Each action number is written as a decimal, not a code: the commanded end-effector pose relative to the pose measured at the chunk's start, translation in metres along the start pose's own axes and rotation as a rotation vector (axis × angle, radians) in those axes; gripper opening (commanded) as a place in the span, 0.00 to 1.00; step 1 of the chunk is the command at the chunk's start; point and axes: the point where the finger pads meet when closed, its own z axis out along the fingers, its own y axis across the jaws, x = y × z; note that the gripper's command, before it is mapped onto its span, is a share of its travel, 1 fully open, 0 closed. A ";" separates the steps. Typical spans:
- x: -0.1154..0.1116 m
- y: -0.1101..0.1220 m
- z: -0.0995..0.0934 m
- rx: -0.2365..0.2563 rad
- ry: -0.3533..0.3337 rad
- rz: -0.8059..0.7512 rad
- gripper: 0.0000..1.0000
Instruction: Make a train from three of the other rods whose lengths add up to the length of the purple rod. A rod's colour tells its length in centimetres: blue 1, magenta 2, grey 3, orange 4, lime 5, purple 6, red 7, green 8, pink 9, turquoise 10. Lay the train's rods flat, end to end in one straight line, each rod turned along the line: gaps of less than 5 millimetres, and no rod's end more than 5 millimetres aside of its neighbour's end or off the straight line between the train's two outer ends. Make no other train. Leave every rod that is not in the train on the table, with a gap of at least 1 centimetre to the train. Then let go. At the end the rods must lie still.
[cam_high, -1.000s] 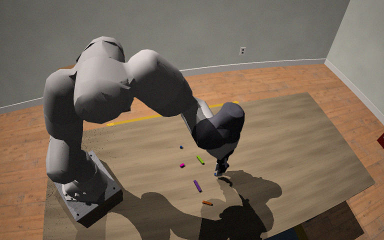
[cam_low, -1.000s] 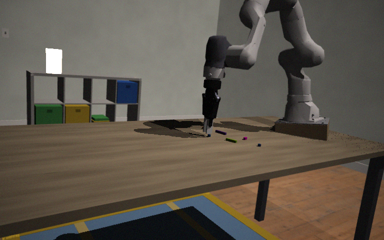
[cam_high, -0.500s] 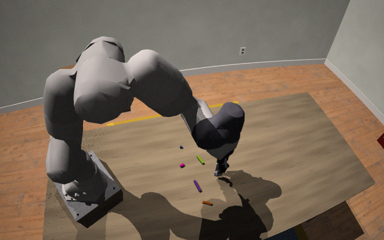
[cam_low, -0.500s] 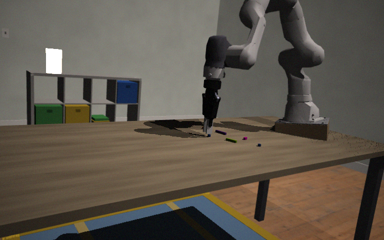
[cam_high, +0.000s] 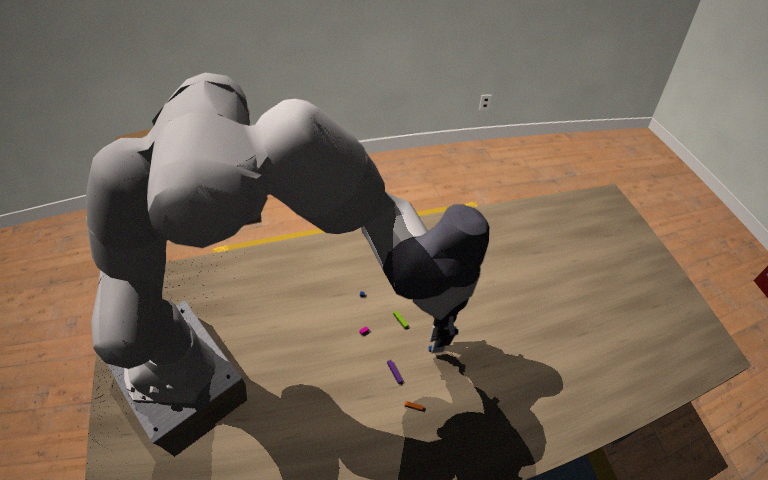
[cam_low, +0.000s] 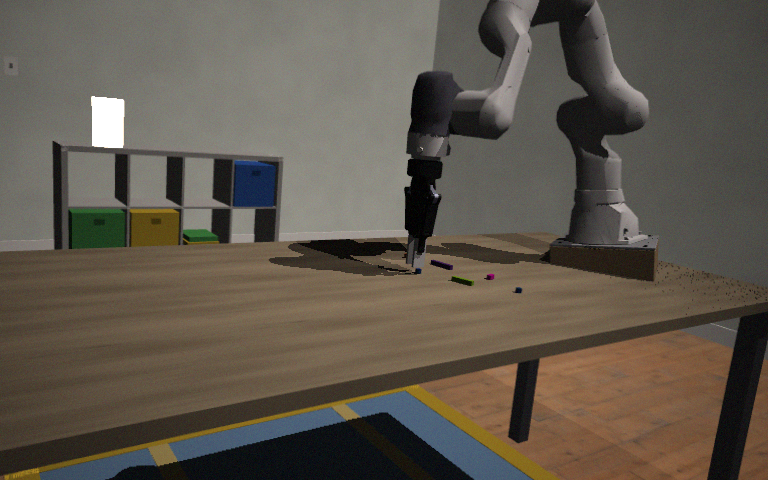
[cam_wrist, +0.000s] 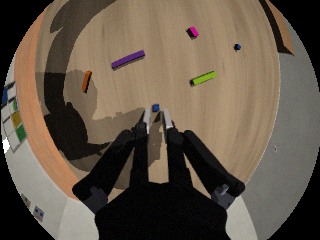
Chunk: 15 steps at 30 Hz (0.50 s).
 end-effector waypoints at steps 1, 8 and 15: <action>0.000 -0.001 0.001 0.001 0.000 0.004 0.15; 0.000 -0.001 0.001 0.001 0.000 0.004 0.15; 0.000 -0.001 0.004 0.001 0.000 0.004 0.15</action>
